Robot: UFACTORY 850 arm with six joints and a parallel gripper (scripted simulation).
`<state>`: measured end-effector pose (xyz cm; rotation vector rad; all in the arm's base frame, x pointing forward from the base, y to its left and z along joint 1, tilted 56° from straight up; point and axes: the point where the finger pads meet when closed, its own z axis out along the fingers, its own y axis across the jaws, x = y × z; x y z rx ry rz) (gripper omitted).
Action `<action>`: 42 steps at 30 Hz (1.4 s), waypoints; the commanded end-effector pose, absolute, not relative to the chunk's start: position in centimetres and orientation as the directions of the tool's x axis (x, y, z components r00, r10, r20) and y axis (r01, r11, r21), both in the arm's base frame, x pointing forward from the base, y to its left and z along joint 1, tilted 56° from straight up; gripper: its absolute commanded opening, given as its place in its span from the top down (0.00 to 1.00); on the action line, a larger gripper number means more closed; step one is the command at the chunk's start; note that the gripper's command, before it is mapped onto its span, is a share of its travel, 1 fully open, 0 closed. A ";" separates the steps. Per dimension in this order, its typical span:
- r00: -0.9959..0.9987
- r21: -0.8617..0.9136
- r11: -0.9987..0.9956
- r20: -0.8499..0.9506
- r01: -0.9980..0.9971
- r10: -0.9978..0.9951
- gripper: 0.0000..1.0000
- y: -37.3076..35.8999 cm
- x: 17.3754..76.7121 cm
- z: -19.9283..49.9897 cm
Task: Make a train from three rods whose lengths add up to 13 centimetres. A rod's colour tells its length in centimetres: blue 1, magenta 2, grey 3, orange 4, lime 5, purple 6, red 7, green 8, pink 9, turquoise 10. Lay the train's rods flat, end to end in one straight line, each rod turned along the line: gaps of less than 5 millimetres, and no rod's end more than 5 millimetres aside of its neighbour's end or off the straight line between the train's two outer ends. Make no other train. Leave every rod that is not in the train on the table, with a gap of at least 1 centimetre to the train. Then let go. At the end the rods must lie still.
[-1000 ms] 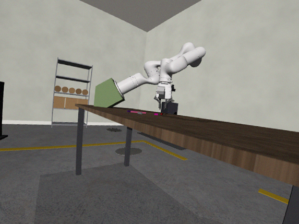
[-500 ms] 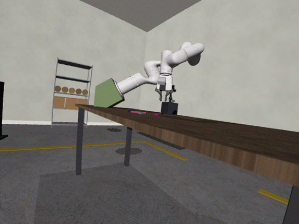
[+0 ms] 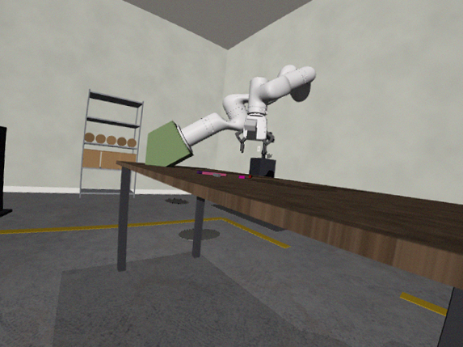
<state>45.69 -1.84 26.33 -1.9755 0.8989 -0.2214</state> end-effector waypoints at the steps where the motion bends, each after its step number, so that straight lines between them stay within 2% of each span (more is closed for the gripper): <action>1: 0.716 -0.808 -0.306 -0.192 -0.503 -0.671 0.00 -1.9 45.7 26.4; 42: 0.716 -0.808 -0.306 -0.192 -0.503 -0.671 0.00 -7.8 41.5 31.2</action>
